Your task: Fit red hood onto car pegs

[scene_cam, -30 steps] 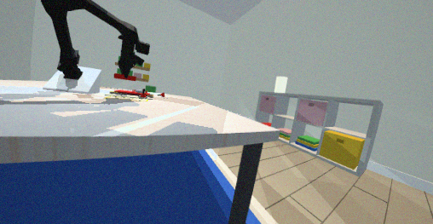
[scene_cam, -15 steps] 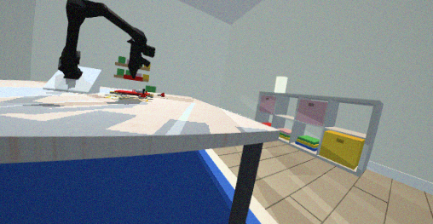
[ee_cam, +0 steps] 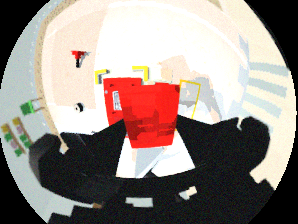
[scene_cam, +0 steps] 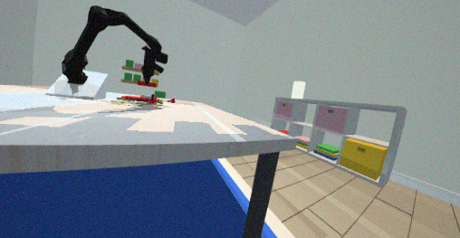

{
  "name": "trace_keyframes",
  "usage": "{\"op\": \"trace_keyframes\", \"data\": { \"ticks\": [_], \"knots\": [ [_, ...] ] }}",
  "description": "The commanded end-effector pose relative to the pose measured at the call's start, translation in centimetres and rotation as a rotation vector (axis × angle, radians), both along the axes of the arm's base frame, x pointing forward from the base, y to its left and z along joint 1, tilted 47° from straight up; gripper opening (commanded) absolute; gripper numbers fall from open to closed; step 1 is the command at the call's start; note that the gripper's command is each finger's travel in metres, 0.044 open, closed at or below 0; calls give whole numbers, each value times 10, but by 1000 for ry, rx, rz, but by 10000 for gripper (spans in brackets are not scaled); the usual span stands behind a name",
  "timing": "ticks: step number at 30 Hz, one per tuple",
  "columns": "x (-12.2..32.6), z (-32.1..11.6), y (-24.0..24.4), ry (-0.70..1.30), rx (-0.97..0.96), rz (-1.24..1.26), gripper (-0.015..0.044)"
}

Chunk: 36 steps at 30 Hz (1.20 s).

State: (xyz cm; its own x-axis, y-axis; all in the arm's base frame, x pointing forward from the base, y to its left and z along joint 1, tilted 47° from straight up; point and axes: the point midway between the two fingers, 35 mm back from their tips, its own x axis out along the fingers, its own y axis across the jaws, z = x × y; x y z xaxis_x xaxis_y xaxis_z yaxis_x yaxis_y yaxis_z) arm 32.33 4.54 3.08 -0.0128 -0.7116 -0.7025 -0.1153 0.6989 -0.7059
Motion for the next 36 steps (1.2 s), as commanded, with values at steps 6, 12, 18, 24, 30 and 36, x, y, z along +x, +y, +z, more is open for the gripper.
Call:
{"op": "trace_keyframes", "data": {
  "ticks": [6,12,18,24,30,36],
  "knots": [
    [6,-33,28,-52,0,-52,0],
    [7,-54,44,-86,-5,-85,0],
    [7,-62,50,-100,-8,-99,0],
    [7,-67,41,-100,-8,-99,0],
    [7,-88,21,-101,-9,-99,0],
    [7,-95,12,-101,-10,-99,0]
  ]
}}
